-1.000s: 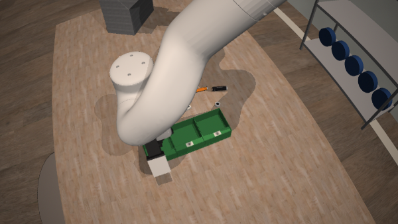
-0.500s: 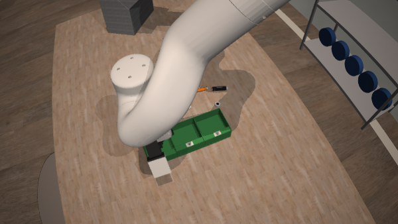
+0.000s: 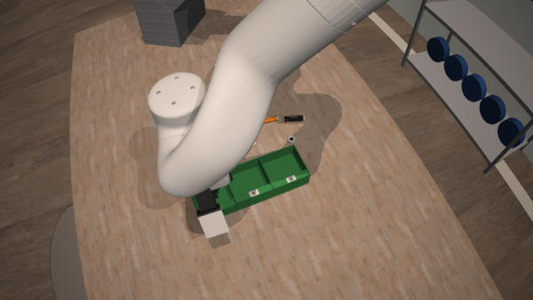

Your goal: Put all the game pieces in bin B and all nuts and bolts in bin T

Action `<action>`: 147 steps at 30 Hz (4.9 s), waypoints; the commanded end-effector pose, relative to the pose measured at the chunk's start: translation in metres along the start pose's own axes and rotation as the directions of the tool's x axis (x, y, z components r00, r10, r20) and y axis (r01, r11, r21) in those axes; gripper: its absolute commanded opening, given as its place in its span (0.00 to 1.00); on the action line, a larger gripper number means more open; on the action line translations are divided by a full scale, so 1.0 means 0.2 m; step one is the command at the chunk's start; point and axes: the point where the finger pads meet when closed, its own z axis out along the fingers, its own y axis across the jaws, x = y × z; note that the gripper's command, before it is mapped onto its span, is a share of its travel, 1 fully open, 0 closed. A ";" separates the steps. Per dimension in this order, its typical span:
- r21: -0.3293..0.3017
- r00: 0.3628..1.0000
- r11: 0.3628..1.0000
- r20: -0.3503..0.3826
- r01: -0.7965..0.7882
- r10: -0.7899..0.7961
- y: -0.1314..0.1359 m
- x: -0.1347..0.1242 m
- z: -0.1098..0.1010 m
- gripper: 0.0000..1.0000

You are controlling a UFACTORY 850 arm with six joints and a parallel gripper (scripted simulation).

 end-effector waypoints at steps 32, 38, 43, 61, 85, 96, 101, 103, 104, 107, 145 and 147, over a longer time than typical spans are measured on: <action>-0.001 1.000 1.000 -0.001 0.000 0.000 0.00 0.00 -0.09 0.07; -0.001 1.000 1.000 -0.001 0.000 0.000 0.00 0.00 -0.12 0.07; -0.001 1.000 1.000 -0.001 0.000 0.000 0.00 0.00 -0.15 0.07; 0.000 1.000 1.000 -0.001 0.000 0.000 -0.17 -0.02 -0.26 0.07; 0.000 1.000 1.000 -0.001 0.000 0.000 -0.42 -0.04 -0.18 0.07; 0.000 1.000 1.000 -0.001 0.000 0.000 -0.42 -0.04 -0.06 0.07; 0.000 1.000 1.000 -0.001 0.000 0.000 -0.42 -0.04 0.00 0.07; 0.000 1.000 1.000 -0.001 0.000 0.000 -0.42 -0.04 0.00 0.07; 0.000 1.000 1.000 -0.001 0.000 0.000 -0.42 -0.04 0.00 0.07; 0.000 1.000 1.000 -0.001 0.000 0.000 -0.42 -0.04 0.00 0.07; 0.000 1.000 1.000 -0.001 0.000 0.000 -0.42 -0.04 0.00 0.07; 0.000 1.000 1.000 -0.001 0.000 0.000 -0.42 -0.04 0.00 0.07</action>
